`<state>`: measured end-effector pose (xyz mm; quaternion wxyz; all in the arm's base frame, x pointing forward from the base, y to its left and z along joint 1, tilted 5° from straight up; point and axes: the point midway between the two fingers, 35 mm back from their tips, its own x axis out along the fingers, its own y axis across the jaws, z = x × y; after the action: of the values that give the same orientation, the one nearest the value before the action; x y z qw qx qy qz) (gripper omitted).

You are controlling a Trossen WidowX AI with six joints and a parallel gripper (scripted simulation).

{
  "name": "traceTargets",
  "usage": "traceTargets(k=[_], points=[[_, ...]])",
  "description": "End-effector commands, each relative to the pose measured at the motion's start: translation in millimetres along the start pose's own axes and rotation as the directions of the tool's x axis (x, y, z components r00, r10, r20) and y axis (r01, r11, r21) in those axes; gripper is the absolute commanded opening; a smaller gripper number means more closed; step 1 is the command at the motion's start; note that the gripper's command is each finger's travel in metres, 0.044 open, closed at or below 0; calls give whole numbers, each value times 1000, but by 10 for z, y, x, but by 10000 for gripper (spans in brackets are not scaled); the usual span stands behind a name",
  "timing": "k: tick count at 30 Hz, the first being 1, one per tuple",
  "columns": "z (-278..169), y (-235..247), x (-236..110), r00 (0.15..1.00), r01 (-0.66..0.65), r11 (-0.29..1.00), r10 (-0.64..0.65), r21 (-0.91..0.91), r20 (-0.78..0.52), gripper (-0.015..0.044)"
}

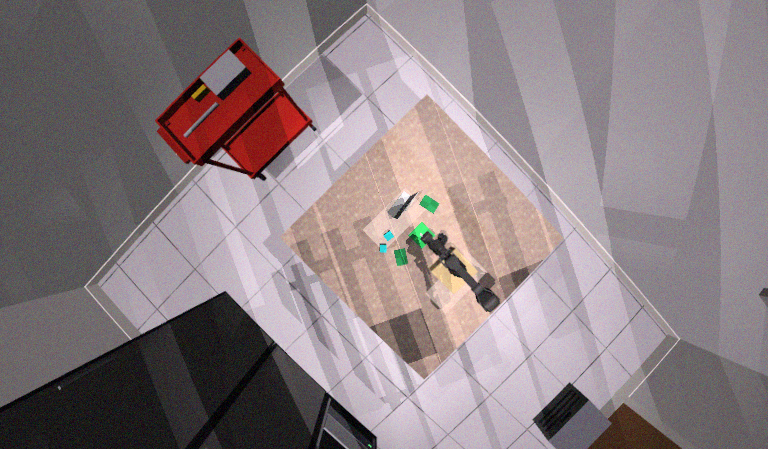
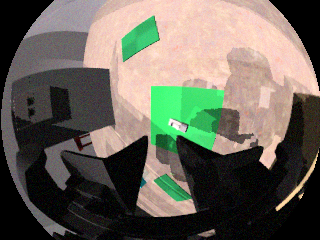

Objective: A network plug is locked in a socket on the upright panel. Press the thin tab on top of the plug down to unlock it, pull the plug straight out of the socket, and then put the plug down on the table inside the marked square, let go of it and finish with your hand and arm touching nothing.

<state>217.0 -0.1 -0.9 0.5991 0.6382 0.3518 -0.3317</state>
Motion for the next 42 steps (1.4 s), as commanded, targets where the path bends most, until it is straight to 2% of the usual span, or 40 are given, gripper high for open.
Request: traceTargets(k=[1,42], points=[[-4,50,-46,1000,-9,1000,9,-4,-3,156],[-2,281,-522,1000,-7,1000,7,-4,-3,156]])
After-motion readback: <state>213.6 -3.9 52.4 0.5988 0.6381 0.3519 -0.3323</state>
